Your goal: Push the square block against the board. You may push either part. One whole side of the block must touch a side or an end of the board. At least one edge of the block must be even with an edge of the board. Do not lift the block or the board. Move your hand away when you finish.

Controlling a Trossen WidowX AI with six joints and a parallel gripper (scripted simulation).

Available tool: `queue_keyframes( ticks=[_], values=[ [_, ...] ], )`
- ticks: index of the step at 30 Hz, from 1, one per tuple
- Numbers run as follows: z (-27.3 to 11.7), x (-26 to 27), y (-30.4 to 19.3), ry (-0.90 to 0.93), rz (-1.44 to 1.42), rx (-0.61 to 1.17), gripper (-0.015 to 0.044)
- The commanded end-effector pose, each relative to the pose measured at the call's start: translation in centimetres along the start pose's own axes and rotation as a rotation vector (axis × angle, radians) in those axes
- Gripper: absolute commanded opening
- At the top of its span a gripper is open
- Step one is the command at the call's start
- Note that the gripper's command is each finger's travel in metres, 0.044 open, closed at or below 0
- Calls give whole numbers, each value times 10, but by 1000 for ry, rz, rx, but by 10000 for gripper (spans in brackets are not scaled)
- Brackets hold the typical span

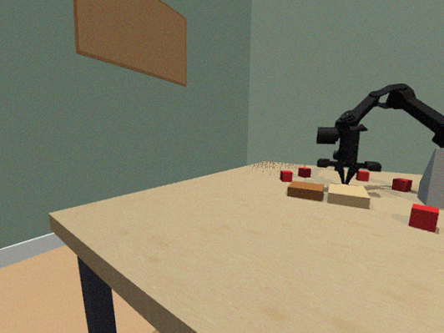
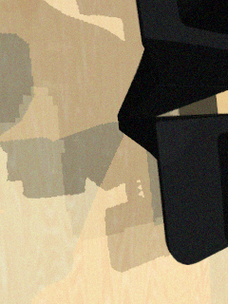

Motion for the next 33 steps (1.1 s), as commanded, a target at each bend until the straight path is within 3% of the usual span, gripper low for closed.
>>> queue_keyframes(
  ticks=[1,10,14,21,33],
  values=[
    [-1,2,9,6,0,-4,0],
    [-3,3,14,1,1,-2,0],
    [-53,2,13,5,1,-4,0],
    [-56,2,13,5,1,-4,0],
    [-55,4,-14,12,-375,3,0]
  ],
)
Point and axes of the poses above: the point midway between the two fingers, 35 mm back from their tips, its own z axis out along the fingers, its own x axis across the jaws, y = z × x, the point moved 10 cm from there along -z, back along the fingers, and after that the axes turned 13 degrees about z, right-handed, at the moved point
